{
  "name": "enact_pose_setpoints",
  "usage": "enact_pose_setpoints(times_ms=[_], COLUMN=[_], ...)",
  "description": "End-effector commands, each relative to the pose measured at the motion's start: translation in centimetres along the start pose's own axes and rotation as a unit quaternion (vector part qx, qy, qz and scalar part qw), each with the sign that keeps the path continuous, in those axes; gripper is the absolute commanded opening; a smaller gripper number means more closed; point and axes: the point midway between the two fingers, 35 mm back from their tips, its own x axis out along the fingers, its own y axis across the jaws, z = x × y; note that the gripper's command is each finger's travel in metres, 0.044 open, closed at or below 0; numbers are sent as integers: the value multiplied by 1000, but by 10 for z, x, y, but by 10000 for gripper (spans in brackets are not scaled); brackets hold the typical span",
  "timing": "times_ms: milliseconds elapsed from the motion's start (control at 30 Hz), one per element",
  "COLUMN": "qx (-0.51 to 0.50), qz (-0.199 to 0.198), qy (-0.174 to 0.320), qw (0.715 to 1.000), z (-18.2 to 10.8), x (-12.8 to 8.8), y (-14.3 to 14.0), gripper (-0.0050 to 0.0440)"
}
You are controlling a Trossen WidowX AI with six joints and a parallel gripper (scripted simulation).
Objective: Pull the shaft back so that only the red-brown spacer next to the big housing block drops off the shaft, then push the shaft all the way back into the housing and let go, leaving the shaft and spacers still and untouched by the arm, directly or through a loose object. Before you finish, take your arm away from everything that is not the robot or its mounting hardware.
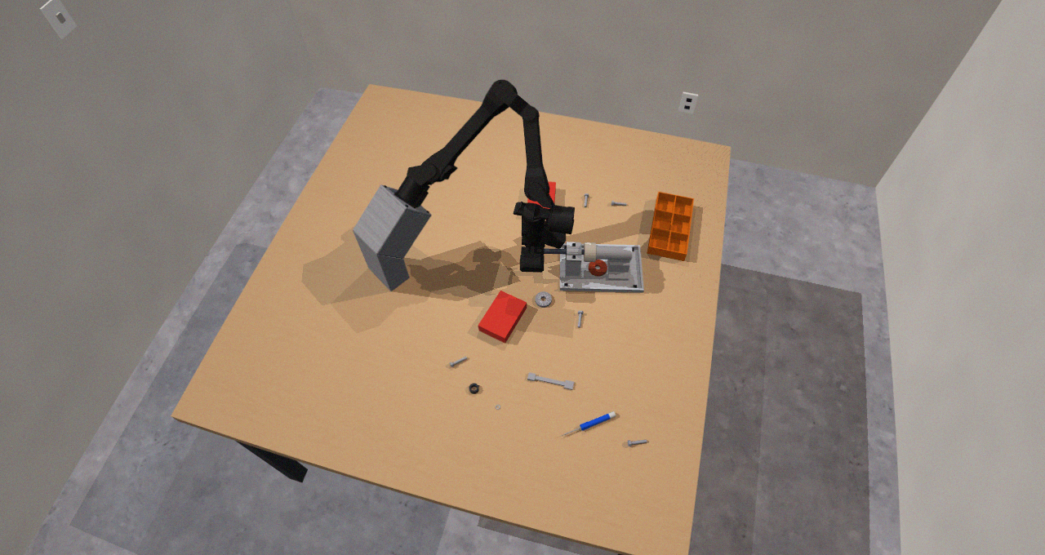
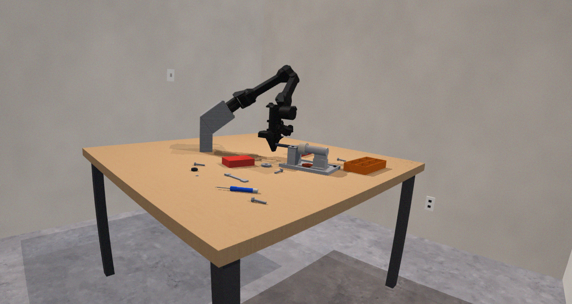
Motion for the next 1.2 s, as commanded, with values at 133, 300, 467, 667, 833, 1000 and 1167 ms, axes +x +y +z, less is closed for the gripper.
enact_pose_setpoints(times_ms=[133,300,467,667,833,1000,1167], qx=[-1,-1,-1,-1,-1,-1,-1], qz=[-1,-1,-1,-1,-1,-1,-1], qy=[-2,-2,-2,-2,-2,-2,-2], qw=[1000,1000,1000,1000,1000,1000,1000], z=[2,3,3,4,5,5,5], x=[0,0,0,0,0,0,0], y=[-1,-1,-1,-1,-1,-1,-1], gripper=[0,0,0,0,0,0,0])
